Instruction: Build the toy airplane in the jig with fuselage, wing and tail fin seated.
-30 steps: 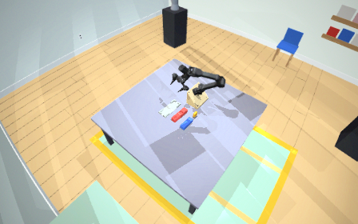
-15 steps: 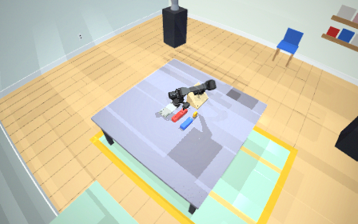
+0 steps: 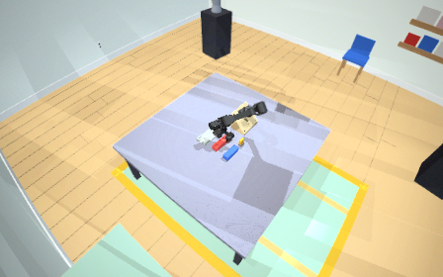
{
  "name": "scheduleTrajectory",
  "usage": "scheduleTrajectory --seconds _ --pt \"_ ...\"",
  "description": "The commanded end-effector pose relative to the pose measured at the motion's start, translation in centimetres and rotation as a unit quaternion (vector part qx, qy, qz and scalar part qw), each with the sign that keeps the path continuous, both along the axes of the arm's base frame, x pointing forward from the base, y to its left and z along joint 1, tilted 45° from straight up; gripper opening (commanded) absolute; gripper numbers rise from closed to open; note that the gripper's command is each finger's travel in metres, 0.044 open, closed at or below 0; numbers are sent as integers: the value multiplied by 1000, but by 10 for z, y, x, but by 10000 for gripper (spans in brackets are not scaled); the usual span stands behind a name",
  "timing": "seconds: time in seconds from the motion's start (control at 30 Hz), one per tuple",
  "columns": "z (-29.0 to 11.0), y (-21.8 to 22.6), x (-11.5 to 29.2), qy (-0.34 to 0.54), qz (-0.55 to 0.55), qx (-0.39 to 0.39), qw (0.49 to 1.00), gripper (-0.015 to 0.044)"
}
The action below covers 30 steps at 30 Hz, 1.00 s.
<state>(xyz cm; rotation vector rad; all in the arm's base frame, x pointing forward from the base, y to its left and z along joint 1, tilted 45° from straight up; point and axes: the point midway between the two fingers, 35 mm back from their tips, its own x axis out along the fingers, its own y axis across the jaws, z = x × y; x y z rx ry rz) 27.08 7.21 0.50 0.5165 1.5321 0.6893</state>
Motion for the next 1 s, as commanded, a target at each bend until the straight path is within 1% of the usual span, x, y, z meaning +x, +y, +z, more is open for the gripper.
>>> scheduleTrajectory --seconds 0.0,0.97 --pt "-6 5 -3 7 0 3 1000 440" --pt "-37 36 -7 7 0 4 1000 440"
